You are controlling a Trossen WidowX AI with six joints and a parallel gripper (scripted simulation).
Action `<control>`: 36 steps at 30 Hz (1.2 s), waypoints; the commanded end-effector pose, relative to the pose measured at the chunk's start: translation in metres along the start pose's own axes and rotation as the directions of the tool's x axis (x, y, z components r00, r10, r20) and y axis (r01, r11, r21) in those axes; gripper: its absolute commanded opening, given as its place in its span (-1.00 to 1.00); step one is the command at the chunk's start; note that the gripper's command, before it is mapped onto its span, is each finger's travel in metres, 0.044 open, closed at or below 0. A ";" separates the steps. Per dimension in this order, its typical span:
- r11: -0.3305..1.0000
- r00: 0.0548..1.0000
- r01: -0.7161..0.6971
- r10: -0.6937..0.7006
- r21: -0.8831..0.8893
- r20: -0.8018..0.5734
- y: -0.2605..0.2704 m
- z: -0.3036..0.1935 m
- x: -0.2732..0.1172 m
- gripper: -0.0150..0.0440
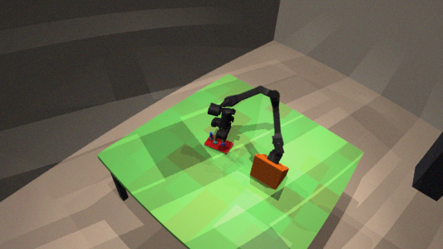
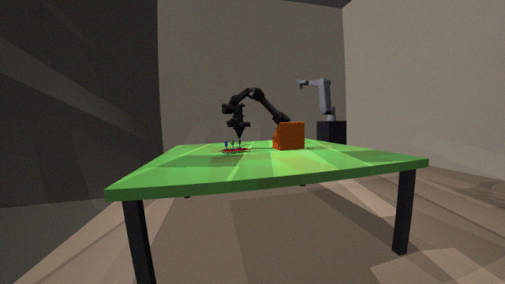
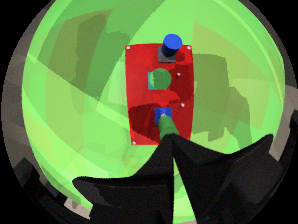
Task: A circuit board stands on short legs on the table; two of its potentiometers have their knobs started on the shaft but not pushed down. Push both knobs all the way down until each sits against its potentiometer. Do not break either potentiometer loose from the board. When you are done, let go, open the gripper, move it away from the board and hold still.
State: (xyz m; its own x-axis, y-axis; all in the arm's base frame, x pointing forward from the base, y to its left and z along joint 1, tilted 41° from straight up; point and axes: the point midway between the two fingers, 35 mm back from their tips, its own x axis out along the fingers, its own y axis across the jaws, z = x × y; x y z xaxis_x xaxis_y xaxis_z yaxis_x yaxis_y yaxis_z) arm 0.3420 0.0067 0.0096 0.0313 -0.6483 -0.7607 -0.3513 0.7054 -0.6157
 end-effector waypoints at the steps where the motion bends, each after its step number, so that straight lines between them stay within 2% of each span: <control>1: 1.000 1.000 0.003 -0.003 -0.004 0.000 0.000 0.000 0.001 -0.49; 36: 1.000 1.000 0.003 -0.003 -0.004 0.000 0.000 0.000 0.005 -0.49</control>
State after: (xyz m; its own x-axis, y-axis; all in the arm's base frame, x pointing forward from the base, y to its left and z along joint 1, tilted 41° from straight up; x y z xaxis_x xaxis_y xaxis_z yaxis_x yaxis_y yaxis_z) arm 0.3422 0.0032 0.0055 0.0322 -0.6488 -0.7603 -0.3516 0.7047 -0.6162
